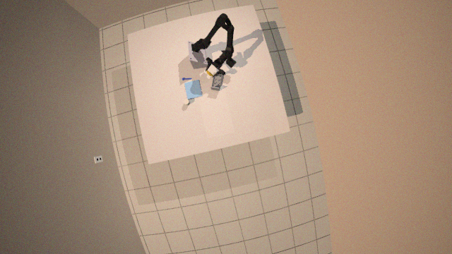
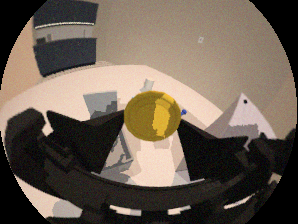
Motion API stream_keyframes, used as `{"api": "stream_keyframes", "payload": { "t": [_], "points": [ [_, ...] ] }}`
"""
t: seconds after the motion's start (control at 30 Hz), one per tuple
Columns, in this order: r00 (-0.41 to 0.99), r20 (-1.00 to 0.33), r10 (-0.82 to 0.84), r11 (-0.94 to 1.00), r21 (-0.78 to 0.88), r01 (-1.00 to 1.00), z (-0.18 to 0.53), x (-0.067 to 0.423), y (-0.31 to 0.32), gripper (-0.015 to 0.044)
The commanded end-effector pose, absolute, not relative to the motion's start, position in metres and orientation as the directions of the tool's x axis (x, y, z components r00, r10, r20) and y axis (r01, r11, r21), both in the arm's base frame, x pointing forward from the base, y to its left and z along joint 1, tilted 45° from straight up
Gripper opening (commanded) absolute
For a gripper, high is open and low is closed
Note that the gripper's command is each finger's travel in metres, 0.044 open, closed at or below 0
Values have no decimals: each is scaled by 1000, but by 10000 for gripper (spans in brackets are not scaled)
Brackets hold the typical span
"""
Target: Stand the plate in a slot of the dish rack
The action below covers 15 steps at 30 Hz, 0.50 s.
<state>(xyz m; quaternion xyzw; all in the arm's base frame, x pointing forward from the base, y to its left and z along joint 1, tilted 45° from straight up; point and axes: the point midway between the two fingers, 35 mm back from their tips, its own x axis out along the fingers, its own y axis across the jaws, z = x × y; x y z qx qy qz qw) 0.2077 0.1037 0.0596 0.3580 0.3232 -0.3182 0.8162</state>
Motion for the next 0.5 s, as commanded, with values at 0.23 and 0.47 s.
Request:
{"api": "stream_keyframes", "payload": {
  "t": [0.23,0.47],
  "points": [
    [760,-593,-267,615,502,608,70,206,119,0],
    [849,-476,-229,647,577,498,79,201,131,0]
  ]
}}
